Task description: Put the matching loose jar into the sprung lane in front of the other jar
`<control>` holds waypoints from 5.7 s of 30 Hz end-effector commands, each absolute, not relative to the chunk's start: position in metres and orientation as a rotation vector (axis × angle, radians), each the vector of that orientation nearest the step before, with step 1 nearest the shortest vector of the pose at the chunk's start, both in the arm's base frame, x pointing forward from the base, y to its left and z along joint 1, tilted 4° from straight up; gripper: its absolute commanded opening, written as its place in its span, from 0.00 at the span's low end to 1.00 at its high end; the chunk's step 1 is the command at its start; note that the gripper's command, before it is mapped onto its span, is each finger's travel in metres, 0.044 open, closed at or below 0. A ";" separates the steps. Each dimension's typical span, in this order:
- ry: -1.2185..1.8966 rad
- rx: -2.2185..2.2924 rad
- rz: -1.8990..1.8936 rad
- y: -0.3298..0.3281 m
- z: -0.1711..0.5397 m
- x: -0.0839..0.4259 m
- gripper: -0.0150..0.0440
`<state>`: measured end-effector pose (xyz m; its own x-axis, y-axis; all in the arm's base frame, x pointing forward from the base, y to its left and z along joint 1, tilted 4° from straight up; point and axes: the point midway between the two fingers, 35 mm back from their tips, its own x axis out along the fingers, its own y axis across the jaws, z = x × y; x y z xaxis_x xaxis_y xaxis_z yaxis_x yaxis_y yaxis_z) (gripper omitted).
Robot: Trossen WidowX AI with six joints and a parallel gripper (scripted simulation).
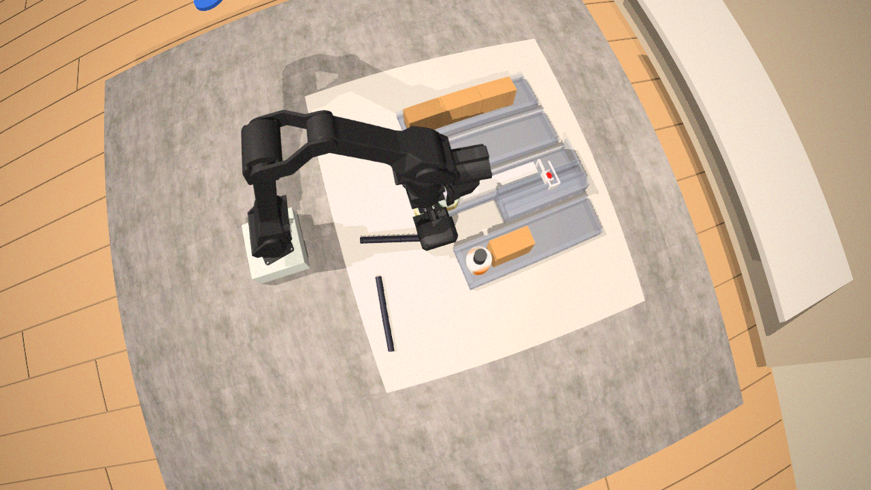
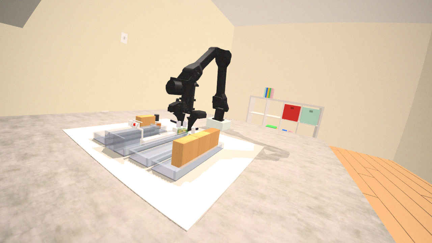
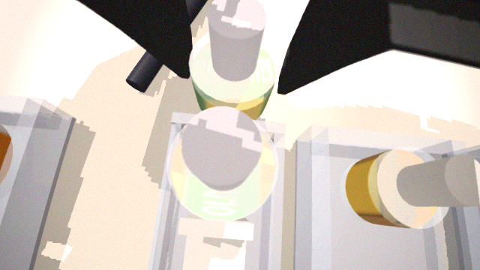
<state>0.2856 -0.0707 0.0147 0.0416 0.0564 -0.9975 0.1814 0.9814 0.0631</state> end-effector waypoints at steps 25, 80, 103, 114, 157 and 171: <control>1.516 0.185 -0.131 -0.079 0.084 0.286 0.25; 1.527 0.131 -0.044 -0.074 0.042 0.292 0.25; 1.527 0.131 -0.044 -0.075 0.043 0.300 0.25; 1.527 0.131 -0.044 -0.075 0.043 0.304 0.25; 1.525 0.131 -0.044 -0.077 0.046 0.319 0.25; 1.525 0.131 -0.044 -0.078 0.048 0.324 0.25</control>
